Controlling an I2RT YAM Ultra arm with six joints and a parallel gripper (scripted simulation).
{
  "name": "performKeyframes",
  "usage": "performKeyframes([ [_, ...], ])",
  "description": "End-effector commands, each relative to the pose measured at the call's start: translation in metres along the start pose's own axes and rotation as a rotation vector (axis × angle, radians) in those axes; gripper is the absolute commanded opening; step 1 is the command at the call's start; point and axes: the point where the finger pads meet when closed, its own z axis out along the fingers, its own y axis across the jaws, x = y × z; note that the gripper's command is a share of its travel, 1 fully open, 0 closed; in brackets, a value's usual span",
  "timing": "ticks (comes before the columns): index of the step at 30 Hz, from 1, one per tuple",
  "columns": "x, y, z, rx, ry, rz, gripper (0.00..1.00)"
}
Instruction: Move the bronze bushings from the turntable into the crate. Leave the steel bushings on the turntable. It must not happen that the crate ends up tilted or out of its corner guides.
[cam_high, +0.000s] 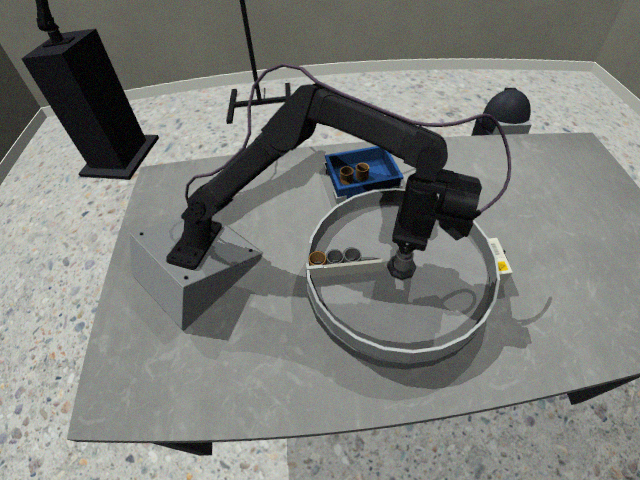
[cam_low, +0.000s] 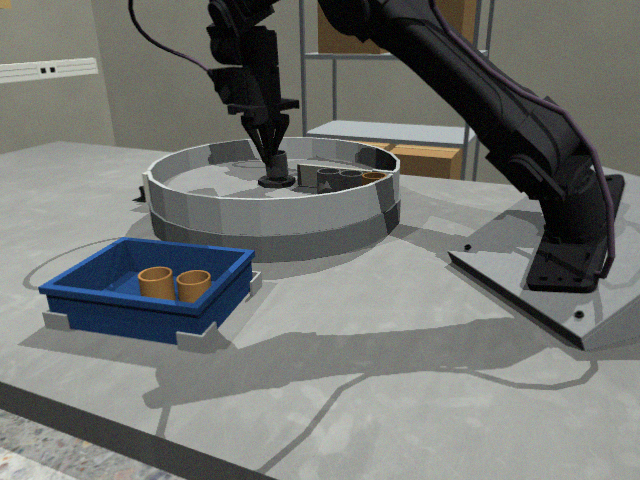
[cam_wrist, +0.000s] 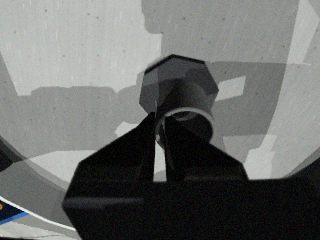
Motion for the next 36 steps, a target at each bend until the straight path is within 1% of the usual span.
performKeyframes([
  [1,-0.007,0.003,-0.02,0.01,-0.063,-0.013,0.0],
  [3,-0.003,0.002,-0.014,0.009,-0.046,-0.006,0.0],
  [7,-0.006,0.001,-0.016,0.011,-0.058,-0.006,0.0],
  [13,-0.003,0.001,-0.011,0.011,-0.045,-0.004,0.0],
  [15,-0.003,0.001,-0.011,0.011,-0.045,-0.004,0.0],
  [16,-0.013,0.004,-0.022,0.012,-0.086,-0.02,0.0],
  [23,-0.01,0.003,-0.018,0.011,-0.072,-0.014,0.0],
  [36,-0.01,0.003,-0.018,0.011,-0.072,-0.015,0.0],
])
